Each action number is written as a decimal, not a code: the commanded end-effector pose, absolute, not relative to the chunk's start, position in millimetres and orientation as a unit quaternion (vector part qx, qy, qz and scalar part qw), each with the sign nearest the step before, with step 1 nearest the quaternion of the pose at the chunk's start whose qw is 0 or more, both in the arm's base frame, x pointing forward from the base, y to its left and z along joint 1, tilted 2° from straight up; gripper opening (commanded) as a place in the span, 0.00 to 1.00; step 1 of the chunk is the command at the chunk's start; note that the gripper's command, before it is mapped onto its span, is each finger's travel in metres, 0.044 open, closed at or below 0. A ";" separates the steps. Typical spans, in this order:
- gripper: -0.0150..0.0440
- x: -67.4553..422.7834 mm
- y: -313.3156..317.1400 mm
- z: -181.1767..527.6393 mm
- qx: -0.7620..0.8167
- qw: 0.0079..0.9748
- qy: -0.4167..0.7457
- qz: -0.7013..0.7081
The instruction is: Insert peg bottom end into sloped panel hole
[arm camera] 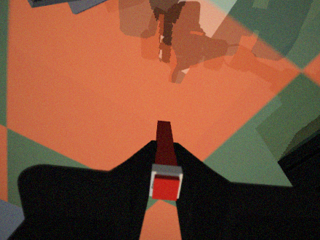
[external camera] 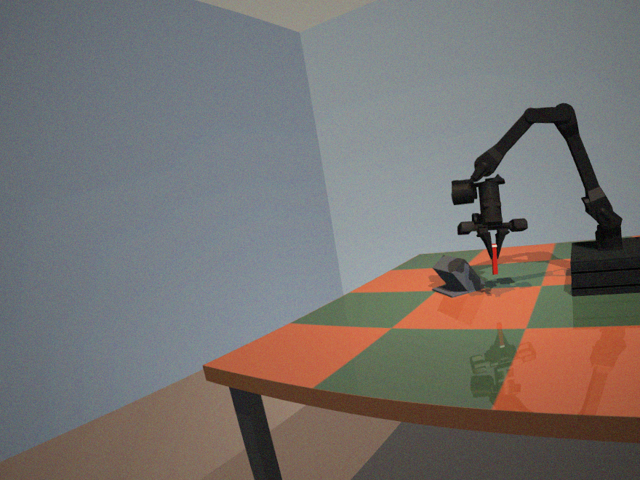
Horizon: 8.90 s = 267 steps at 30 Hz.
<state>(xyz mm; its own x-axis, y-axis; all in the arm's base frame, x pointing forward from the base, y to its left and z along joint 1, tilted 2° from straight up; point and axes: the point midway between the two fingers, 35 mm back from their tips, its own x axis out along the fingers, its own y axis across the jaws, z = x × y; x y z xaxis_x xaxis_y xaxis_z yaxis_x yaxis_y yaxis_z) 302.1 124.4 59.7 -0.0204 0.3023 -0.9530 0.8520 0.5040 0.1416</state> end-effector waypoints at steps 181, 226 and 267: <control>0.25 386.0 -56.4 40.3 0.849 0.143 0.439 -0.256; 0.25 405.5 -33.1 22.1 0.854 0.138 0.436 -0.246; 0.25 404.7 -28.2 15.1 0.855 0.139 0.436 -0.245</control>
<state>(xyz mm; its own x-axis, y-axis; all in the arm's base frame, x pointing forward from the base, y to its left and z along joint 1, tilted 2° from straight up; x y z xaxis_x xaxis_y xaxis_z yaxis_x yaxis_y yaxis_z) 404.8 -30.2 18.0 0.5013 0.6779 -0.5377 0.8158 -0.5774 0.0326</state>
